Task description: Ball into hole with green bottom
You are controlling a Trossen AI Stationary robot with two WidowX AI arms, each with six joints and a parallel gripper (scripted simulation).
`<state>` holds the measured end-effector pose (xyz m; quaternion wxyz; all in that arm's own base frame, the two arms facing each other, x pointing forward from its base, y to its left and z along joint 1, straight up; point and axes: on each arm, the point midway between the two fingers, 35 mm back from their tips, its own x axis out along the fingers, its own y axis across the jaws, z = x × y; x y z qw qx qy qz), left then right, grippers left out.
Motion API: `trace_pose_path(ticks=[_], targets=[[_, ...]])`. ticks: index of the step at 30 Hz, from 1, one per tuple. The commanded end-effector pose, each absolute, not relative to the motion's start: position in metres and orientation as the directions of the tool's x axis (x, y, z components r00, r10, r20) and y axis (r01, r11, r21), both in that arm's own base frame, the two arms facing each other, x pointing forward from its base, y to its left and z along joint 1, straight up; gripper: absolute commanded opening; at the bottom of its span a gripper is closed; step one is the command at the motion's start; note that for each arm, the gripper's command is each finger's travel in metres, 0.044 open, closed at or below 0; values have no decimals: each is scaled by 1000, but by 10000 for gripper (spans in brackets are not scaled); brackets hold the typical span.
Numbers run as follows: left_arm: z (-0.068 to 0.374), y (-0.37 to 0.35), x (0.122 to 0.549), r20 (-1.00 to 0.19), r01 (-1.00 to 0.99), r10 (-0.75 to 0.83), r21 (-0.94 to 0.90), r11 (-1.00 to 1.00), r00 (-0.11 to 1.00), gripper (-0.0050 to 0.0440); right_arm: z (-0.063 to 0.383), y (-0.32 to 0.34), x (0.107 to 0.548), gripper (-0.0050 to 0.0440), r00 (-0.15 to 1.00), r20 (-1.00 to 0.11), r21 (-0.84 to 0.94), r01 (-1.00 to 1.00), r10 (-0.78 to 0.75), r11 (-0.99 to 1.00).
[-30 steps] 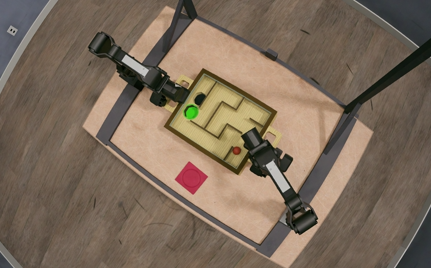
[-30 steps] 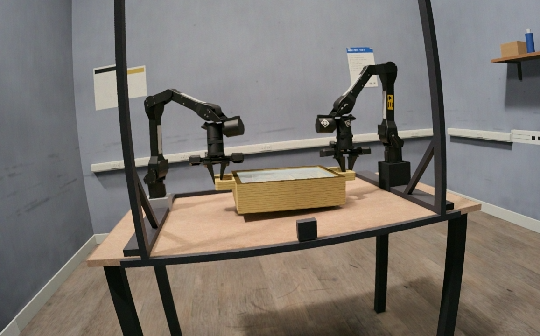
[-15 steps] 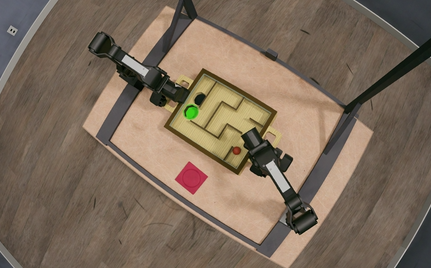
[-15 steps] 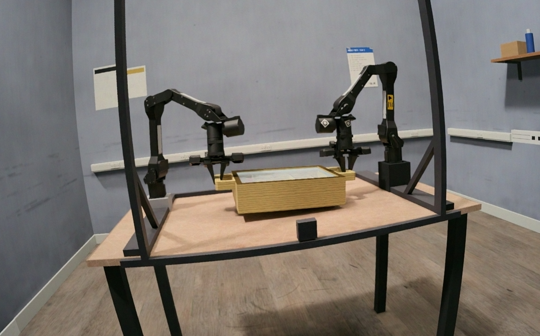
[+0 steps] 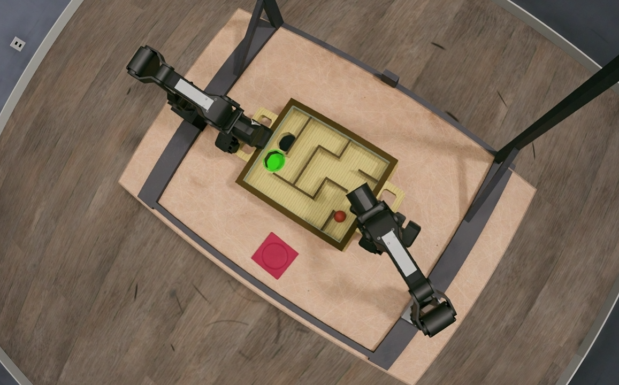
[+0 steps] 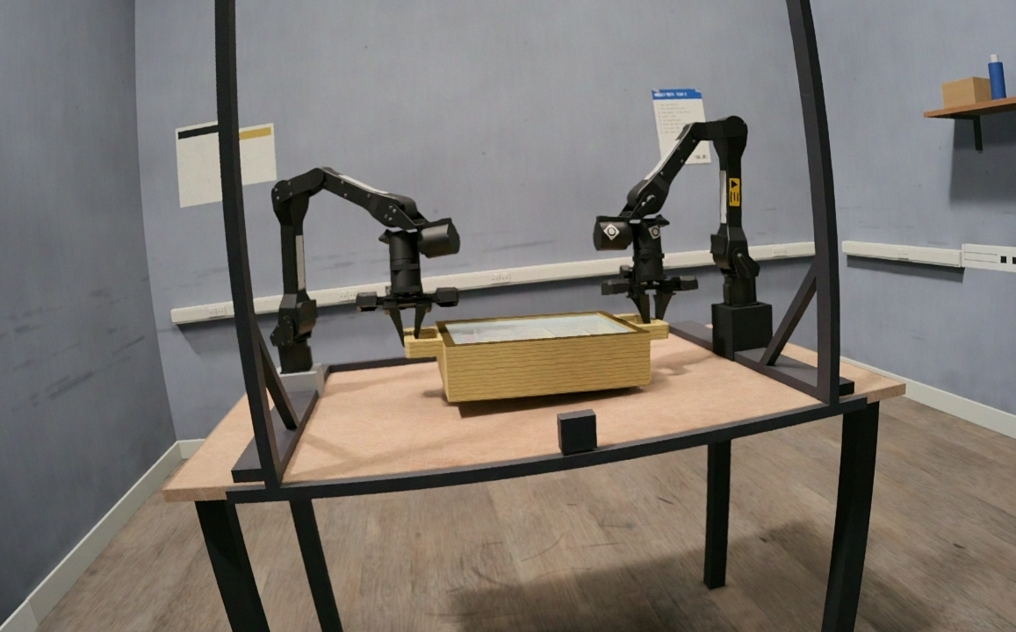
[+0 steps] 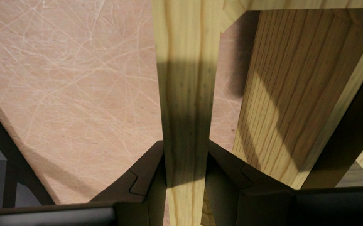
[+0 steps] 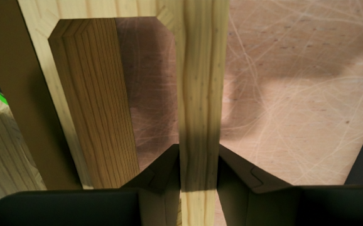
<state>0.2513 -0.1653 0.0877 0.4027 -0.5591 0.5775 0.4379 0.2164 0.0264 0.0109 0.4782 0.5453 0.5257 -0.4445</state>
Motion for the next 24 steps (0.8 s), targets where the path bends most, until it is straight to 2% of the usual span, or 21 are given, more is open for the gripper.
trace_pose_path(ticks=[1,21,24], targets=[[105,-172,255,-944,-1000,-331,12,4,-12,-50,22,27,223,-50,93,-983,96,995,156,10],[105,-172,255,-943,-1000,-332,12,3,-12,-50,23,27,224,-50,96,-983,99,995,157,10],[90,-171,248,-959,-1000,-283,-7,-10,9,-50,29,30,226,-50,47,-992,49,999,115,12]])
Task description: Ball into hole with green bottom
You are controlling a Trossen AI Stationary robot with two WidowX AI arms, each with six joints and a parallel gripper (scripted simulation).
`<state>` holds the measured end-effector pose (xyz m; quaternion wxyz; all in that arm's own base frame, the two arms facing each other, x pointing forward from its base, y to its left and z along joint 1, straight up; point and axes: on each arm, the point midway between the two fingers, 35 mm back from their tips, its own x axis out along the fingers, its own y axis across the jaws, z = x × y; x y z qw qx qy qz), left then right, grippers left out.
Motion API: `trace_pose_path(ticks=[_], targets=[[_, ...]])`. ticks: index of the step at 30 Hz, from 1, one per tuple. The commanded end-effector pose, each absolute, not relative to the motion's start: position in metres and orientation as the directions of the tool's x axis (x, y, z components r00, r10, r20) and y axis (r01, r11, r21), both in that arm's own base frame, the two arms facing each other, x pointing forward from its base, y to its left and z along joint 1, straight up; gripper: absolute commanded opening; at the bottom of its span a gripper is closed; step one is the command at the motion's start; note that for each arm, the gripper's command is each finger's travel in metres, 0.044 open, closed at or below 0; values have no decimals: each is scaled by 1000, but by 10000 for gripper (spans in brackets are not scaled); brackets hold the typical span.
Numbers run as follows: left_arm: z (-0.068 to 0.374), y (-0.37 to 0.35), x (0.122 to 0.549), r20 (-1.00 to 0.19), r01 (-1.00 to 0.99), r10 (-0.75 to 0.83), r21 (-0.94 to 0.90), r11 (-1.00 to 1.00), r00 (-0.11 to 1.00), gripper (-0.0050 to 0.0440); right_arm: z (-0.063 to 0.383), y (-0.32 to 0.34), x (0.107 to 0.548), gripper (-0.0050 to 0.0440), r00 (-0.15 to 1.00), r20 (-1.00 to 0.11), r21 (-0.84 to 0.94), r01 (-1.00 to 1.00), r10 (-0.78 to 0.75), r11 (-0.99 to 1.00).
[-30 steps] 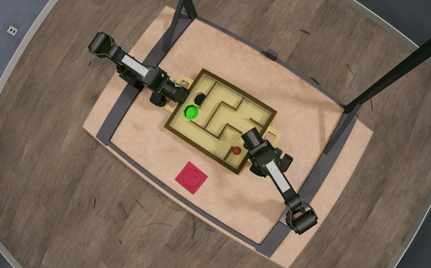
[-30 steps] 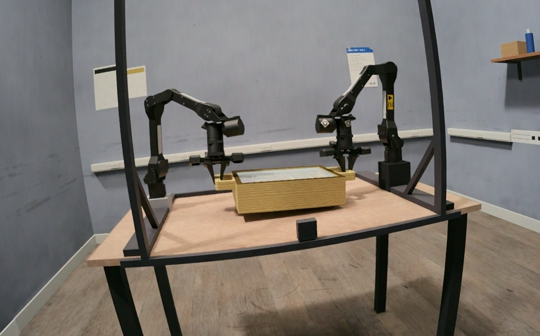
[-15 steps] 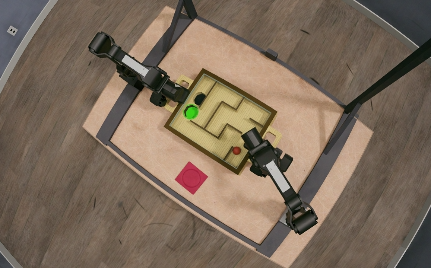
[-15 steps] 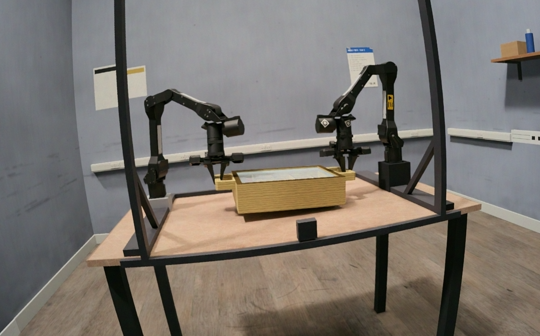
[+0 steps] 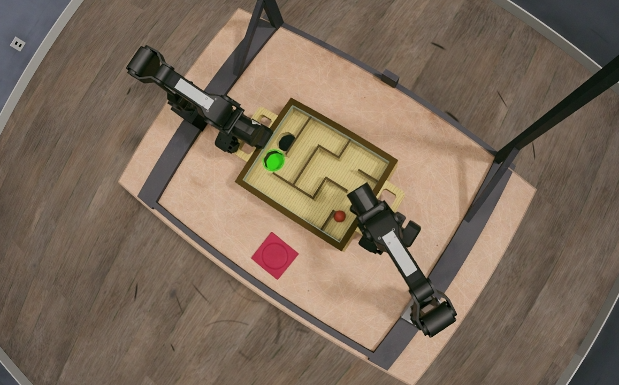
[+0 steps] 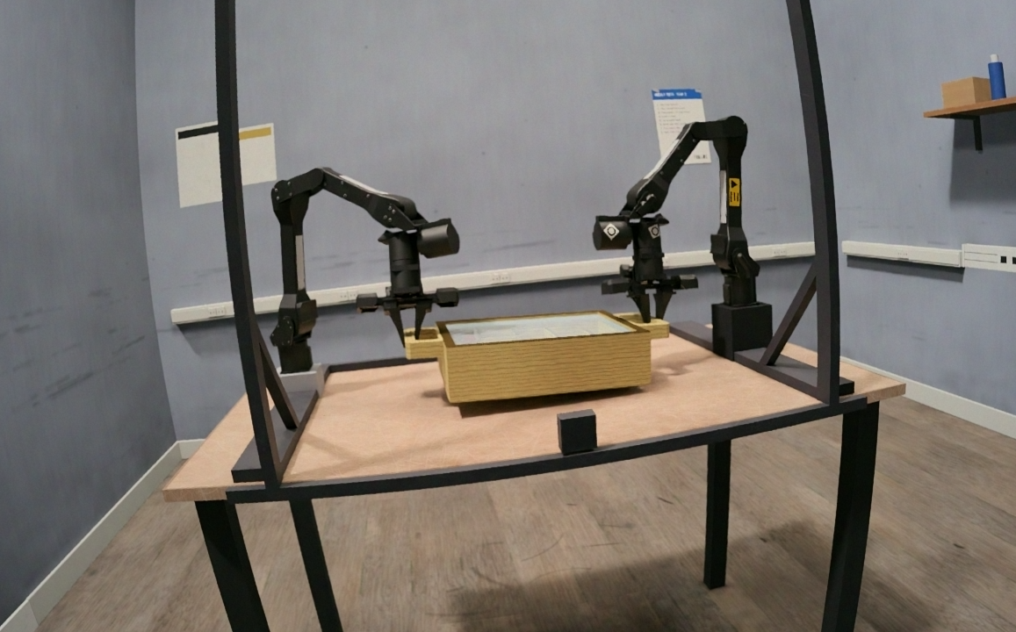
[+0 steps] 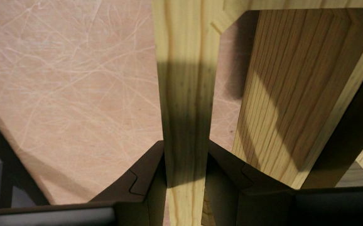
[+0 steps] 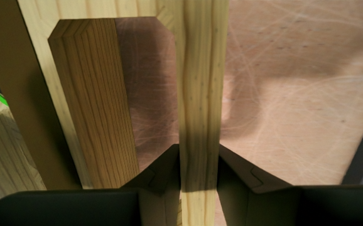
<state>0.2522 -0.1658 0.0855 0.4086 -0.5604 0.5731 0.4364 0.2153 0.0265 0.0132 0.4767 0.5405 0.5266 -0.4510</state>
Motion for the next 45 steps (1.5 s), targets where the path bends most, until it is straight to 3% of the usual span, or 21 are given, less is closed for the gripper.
trace_pose_path(ticks=[1,15,18,22,32,34,36,45], targets=[[88,-171,247,-961,-1000,-276,-14,-9,16,-50,31,31,227,-50,40,-993,42,999,108,12],[94,-166,248,-932,-1000,-362,1,-1,-1,-50,30,25,227,-50,71,-979,74,997,193,9],[82,-164,243,-924,-999,-380,-39,-3,37,-50,37,23,230,-50,13,-976,15,1000,216,10],[79,-167,245,-934,-998,-353,-63,-11,63,-50,43,27,230,-50,-2,-982,0,1000,189,13],[103,-174,256,-958,-1000,-285,24,-7,-21,-50,18,30,217,-50,80,-990,82,997,116,12],[89,-173,249,-961,-1000,-276,-21,-9,23,-50,35,33,227,-50,55,-993,56,998,108,12],[100,-174,254,-952,-1000,-305,19,1,-18,-50,21,30,219,-50,73,-988,75,997,133,10],[83,-167,245,-932,-999,-359,-51,-2,48,-50,39,25,228,-50,11,-982,13,1000,189,11]])
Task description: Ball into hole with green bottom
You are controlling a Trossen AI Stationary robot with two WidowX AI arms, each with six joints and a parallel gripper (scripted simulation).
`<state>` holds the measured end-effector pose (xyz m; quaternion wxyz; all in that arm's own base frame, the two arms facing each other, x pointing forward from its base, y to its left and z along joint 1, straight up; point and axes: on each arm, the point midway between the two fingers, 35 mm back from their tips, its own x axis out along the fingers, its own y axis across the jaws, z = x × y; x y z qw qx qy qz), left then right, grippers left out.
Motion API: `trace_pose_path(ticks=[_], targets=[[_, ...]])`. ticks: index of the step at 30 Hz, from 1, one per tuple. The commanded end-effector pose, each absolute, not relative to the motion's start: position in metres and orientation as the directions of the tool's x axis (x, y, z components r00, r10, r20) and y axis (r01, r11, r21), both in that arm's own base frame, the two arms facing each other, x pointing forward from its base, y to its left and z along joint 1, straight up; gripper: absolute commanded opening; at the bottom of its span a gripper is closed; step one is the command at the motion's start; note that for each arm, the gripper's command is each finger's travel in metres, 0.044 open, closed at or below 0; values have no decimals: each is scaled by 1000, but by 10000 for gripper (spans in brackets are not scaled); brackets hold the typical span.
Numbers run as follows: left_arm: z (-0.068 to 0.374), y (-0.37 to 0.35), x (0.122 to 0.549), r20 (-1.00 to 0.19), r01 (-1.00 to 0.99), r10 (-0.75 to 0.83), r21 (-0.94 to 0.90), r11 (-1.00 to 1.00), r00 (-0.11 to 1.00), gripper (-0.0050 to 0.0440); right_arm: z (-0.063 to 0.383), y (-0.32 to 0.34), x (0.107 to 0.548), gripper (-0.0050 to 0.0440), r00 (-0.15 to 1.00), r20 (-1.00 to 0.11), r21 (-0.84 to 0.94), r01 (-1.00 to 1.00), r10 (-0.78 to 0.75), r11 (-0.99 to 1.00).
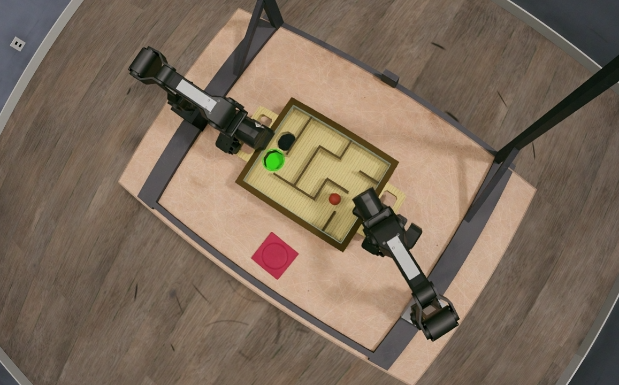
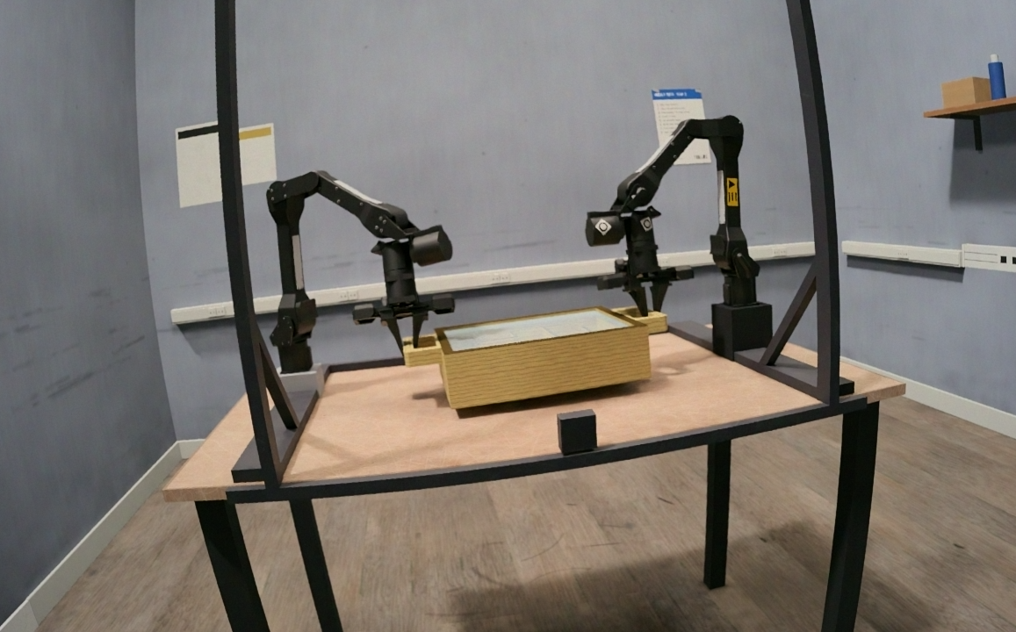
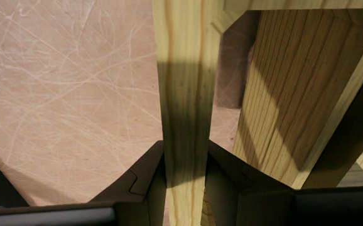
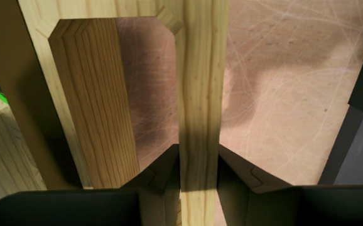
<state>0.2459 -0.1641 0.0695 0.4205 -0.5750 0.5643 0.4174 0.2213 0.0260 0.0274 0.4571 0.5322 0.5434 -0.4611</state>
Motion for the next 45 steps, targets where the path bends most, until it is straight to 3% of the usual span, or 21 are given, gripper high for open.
trace_pose_path(ticks=[1,5,7,9,17,27,32,45], targets=[[85,-169,247,-937,-999,-347,-51,-4,50,-50,40,27,228,-50,20,-985,22,1000,174,11],[73,-165,241,-925,-997,-373,-76,-4,72,-50,46,24,232,-50,-23,-978,-21,1000,209,12],[95,-167,252,-919,-999,-393,-44,-2,42,-50,30,23,221,-50,26,-976,29,1000,217,11],[81,-164,246,-920,-999,-388,-52,-3,49,-50,42,23,229,-50,19,-975,22,1000,221,11],[103,-173,256,-950,-1000,-311,29,-5,-26,-50,17,29,217,-50,85,-987,88,996,139,12],[81,-174,244,-968,-999,-248,-47,-8,47,-50,37,34,229,-50,9,-997,10,1000,77,13],[76,-171,242,-955,-998,-290,-68,3,64,-50,43,30,230,-50,-17,-993,-15,1000,120,11],[98,-167,252,-922,-1000,-388,-13,1,11,-50,27,24,221,-50,59,-974,62,998,217,11]])
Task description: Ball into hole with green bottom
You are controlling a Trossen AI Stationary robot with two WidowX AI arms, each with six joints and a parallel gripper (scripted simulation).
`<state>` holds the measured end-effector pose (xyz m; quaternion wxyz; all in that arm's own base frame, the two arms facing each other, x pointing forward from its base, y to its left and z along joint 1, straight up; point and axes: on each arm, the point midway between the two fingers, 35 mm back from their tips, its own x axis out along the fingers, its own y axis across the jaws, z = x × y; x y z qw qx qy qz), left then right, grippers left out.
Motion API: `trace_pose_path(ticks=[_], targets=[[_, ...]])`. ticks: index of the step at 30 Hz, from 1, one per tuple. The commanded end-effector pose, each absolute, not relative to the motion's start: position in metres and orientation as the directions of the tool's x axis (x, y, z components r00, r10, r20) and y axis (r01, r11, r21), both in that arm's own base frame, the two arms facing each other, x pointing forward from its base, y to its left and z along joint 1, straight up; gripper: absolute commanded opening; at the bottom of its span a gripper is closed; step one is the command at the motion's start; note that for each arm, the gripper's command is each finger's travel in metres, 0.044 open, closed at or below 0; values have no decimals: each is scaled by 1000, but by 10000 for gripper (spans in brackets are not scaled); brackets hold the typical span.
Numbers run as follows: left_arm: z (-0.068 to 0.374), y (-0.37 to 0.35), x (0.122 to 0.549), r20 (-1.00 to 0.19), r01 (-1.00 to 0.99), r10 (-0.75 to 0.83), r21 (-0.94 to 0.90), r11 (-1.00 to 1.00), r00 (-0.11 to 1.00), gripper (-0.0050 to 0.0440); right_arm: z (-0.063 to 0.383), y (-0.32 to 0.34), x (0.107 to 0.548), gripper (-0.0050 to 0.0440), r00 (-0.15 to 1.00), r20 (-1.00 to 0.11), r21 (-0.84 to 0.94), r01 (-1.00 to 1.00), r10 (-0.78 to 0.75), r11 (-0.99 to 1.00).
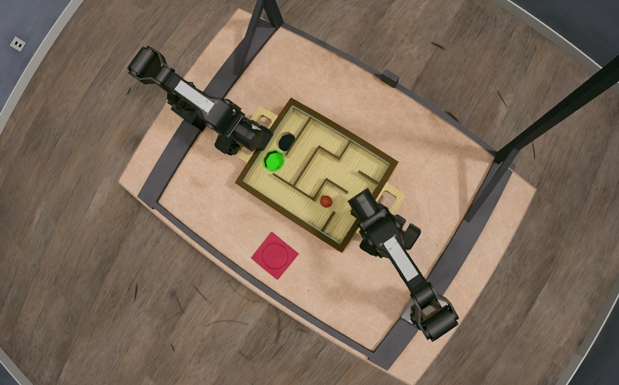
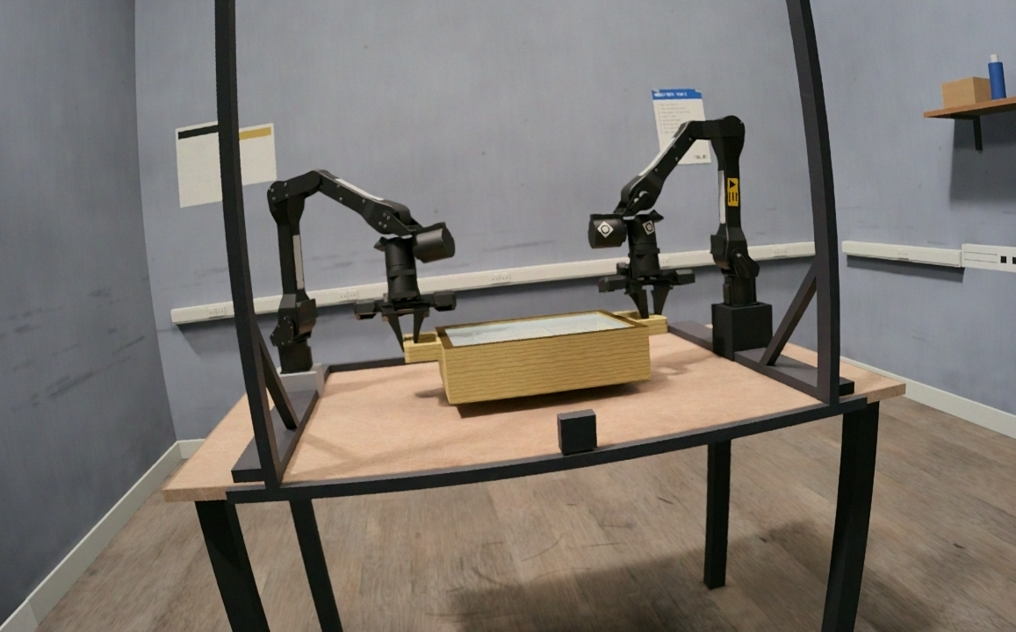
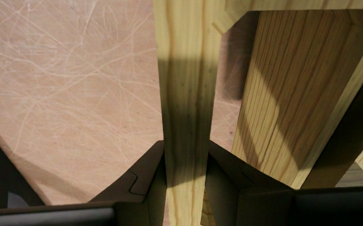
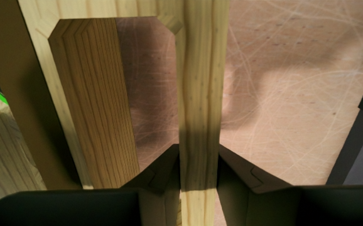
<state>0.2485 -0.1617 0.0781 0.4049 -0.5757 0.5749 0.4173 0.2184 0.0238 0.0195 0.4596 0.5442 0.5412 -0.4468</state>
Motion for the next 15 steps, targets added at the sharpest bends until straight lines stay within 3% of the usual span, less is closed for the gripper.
trace_pose_path(ticks=[1,15], targets=[[91,-165,247,-922,-1000,-388,-4,1,3,-50,30,23,224,-50,55,-973,59,998,225,11],[86,-170,245,-948,-1000,-318,-30,-7,30,-50,38,29,229,-50,39,-988,42,999,150,14]])
